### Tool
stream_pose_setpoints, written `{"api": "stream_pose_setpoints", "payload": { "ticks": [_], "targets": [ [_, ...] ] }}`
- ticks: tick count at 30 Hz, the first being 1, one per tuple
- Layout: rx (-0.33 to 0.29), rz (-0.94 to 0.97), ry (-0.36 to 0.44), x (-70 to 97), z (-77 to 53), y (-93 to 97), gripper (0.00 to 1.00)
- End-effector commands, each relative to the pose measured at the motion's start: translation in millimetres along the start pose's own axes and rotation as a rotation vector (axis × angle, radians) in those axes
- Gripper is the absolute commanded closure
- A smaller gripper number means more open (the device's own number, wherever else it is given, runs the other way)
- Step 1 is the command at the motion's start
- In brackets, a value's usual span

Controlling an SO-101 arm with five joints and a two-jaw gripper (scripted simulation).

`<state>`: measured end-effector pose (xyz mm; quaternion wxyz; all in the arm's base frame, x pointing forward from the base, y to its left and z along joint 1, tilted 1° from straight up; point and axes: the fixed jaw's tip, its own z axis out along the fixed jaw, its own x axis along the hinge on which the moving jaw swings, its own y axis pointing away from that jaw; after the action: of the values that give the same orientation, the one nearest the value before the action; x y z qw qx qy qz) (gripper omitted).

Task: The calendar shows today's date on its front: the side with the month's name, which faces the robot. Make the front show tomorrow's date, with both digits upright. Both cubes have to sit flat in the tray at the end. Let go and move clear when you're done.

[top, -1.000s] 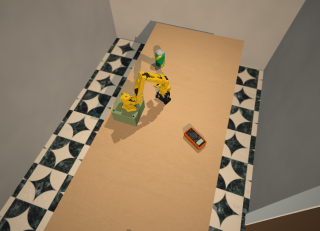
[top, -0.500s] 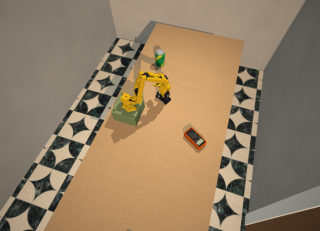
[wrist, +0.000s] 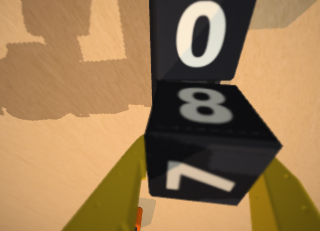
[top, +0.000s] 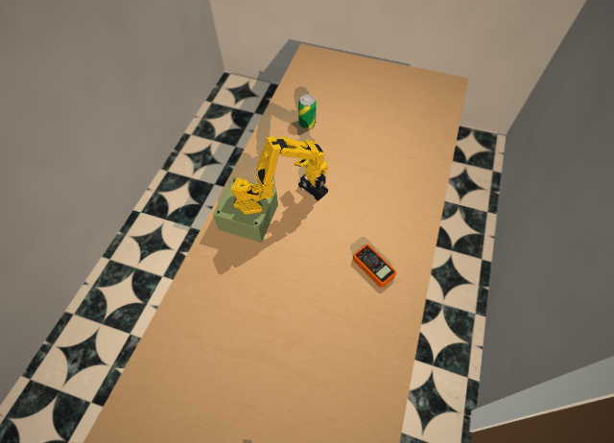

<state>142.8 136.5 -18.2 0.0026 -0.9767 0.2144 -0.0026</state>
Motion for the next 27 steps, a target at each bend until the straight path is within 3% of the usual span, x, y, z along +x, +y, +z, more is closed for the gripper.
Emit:
{"api": "stream_pose_setpoints", "payload": {
  "ticks": [1,27],
  "targets": [
    [-0.010,-0.001,-0.005,-1.0,0.7,-0.2,1.00],
    [-0.010,-0.006,-0.006,2.4,0.7,0.5,1.00]
  ]
}}
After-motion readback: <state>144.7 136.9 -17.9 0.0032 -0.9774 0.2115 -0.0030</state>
